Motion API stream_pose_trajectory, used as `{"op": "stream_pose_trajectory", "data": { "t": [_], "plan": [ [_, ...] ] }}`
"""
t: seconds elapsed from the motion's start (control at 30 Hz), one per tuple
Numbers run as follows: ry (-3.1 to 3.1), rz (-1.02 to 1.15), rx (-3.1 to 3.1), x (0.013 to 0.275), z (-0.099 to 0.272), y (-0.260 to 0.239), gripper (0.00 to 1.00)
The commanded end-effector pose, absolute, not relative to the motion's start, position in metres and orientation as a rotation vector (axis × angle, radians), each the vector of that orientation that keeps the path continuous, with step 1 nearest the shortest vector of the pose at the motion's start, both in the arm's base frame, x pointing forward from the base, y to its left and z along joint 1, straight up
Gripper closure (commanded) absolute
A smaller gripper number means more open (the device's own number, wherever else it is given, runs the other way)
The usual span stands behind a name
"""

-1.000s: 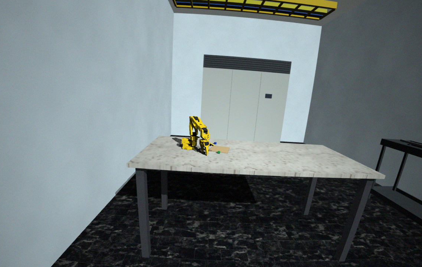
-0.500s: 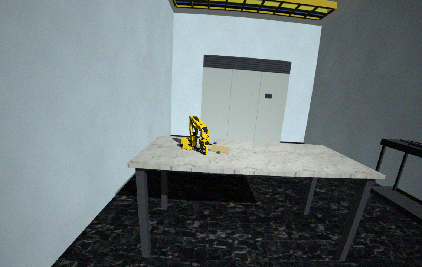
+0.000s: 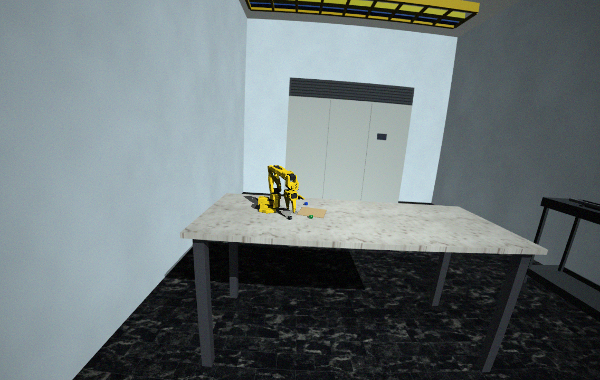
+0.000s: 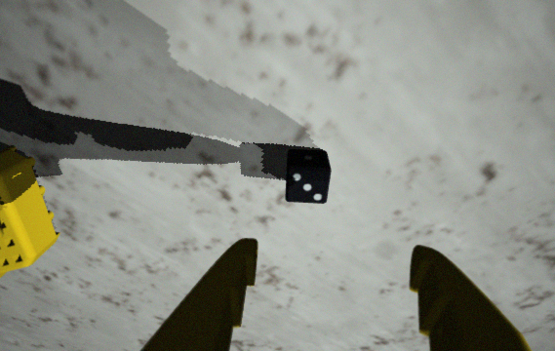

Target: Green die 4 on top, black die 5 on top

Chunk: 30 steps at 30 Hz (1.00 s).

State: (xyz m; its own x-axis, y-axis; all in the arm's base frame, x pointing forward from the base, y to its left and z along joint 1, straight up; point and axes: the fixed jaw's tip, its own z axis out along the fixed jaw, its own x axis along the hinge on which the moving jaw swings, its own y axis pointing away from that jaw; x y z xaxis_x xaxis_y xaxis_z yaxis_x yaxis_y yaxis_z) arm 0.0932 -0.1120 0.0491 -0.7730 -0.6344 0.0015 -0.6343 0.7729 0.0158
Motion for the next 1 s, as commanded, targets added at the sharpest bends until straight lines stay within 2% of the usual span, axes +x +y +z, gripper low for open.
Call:
{"op": "stream_pose_trajectory", "data": {
  "t": [0.0,0.97],
  "plan": [
    [-2.972,0.068,1.062,0.0965,0.0654,-0.1173,0.73],
    [-2.98,0.111,1.065,0.0973,0.0701,-0.1182,0.73]
  ]
}}
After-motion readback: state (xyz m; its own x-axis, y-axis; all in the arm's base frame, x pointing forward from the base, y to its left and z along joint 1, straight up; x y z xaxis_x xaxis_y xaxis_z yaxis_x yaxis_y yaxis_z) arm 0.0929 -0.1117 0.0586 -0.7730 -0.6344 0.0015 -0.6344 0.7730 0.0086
